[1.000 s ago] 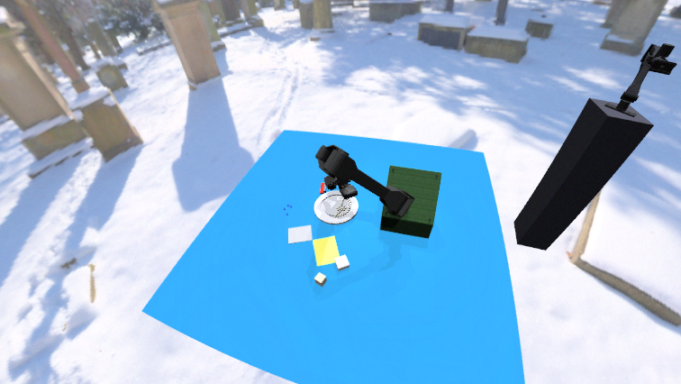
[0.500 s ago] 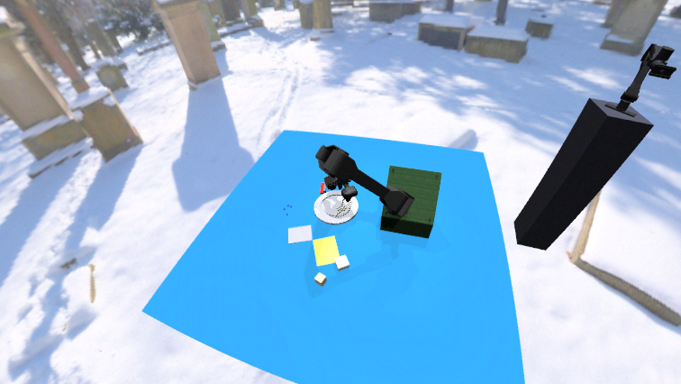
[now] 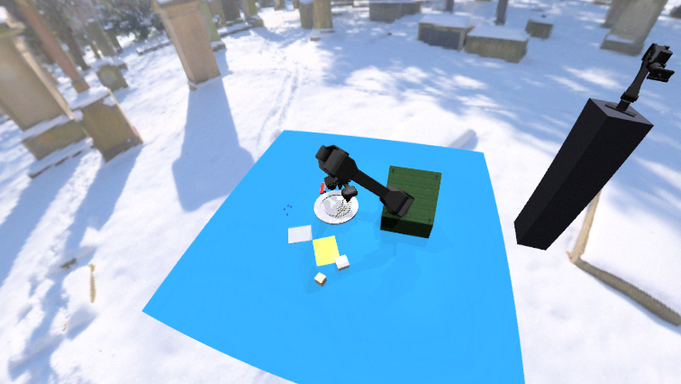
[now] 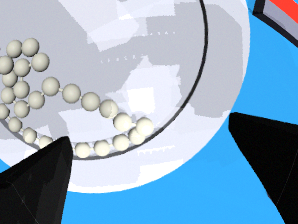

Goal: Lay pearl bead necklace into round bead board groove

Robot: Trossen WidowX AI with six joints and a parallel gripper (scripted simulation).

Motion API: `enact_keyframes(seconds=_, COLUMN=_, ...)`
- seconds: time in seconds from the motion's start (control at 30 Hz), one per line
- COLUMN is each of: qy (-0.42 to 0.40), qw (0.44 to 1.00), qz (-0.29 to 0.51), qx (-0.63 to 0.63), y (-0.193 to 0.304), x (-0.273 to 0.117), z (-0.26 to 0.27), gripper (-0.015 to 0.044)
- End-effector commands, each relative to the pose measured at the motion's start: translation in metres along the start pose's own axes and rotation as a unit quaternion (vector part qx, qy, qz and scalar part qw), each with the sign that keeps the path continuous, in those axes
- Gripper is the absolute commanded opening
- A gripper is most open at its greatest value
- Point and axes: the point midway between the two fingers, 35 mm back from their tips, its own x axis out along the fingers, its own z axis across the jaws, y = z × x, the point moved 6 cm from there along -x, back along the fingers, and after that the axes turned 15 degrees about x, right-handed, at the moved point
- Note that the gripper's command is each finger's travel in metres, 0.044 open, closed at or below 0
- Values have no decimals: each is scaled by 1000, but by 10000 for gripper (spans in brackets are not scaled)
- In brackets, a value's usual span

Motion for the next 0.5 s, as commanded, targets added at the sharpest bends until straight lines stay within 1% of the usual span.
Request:
enact_keyframes(seconds=0.0, qy=1, qw=1000, qz=2, qx=-2, y=0, x=0, z=0, gripper=440)
enact_keyframes(seconds=0.03, qy=1, qw=1000, qz=2, qx=-2, y=0, x=0, z=0, gripper=440)
enact_keyframes(seconds=0.1, qy=1, qw=999, qz=2, qx=-32, y=-1, x=-3, z=1, gripper=387)
enact_keyframes(seconds=0.23, qy=1, qw=979, qz=2, qx=-206, y=-5, x=-17, z=11, gripper=282)
enact_keyframes(seconds=0.37, qy=0, qw=927, qz=2, qx=-374, y=-9, x=-30, z=22, gripper=177)
enact_keyframes(seconds=0.43, qy=0, qw=916, qz=2, qx=-401, y=-10, x=-33, z=24, gripper=125)
enact_keyframes(seconds=0.47, qy=0, qw=916, qz=2, qx=-401, y=-10, x=-33, z=24, gripper=120)
